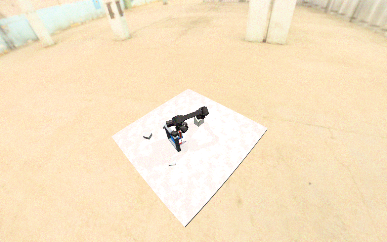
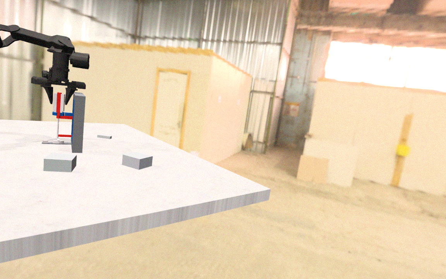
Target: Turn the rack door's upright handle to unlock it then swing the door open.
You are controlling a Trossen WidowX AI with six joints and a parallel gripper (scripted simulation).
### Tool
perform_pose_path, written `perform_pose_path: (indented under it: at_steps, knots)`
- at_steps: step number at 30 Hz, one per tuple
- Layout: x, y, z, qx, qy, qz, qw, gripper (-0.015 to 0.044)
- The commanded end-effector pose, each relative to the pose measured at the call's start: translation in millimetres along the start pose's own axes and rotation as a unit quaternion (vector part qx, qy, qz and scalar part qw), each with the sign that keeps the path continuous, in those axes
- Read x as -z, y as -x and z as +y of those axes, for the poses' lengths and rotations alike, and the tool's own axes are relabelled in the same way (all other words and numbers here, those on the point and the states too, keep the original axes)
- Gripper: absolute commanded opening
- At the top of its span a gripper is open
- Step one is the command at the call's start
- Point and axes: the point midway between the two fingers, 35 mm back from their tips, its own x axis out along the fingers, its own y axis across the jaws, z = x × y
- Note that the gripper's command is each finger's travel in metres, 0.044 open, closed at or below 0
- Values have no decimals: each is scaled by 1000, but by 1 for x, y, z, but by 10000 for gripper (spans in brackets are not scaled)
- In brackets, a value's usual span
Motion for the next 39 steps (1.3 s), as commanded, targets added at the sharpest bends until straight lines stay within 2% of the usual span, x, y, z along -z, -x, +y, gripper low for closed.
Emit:
perform_pose_path:
  at_steps: [1, 10, 19, 29, 39]
  knots:
    - [1, -1, 0, -1, -34, 0, 999, 298]
    - [1, -1, 0, -1, -254, 0, 967, 298]
    - [1, -1, 0, 0, -461, 0, 887, 298]
    - [1, -1, 0, 0, -665, 0, 747, 298]
    - [1, -1, 0, 0, -828, 0, 561, 298]
